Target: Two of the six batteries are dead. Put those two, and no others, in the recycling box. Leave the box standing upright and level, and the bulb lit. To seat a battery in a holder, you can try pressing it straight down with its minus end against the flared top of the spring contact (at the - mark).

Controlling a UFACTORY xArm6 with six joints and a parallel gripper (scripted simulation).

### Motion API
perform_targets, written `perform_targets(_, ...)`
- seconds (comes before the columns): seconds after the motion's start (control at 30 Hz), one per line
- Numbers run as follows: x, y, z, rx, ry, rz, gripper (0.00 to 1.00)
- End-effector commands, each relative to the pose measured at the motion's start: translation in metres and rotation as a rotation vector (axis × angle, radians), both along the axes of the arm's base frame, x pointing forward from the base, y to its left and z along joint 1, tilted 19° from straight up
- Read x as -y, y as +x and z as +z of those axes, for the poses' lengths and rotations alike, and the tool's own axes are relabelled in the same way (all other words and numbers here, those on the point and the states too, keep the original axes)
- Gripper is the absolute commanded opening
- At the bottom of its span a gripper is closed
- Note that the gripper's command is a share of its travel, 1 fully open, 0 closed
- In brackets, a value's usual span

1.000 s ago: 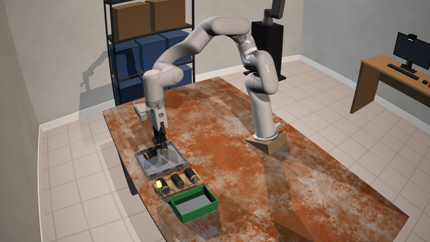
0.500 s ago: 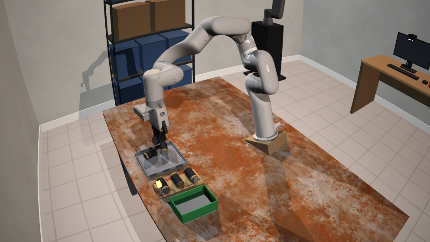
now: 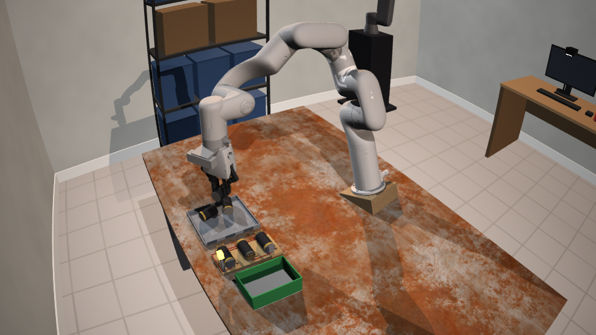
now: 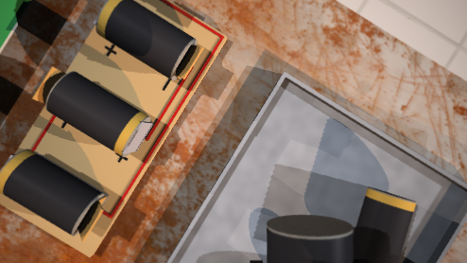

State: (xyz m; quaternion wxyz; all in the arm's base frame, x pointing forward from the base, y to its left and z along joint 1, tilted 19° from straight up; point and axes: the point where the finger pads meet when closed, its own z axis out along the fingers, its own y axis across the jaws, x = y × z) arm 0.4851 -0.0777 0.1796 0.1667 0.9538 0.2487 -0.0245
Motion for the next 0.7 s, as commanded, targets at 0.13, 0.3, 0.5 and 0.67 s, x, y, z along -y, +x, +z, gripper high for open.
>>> perform_targets(0.13, -0.0003, 0.0013, 0.0019, -0.081, 0.002, 0.241, 0.28)
perform_targets(0.3, -0.0003, 0.0013, 0.0019, -0.142, -0.005, 0.421, 0.28)
perform_targets(0.5, -0.0003, 0.0013, 0.0019, -0.203, -0.012, 0.598, 0.28)
perform_targets(0.67, -0.0003, 0.0013, 0.0019, -0.244, -0.017, 0.716, 0.28)
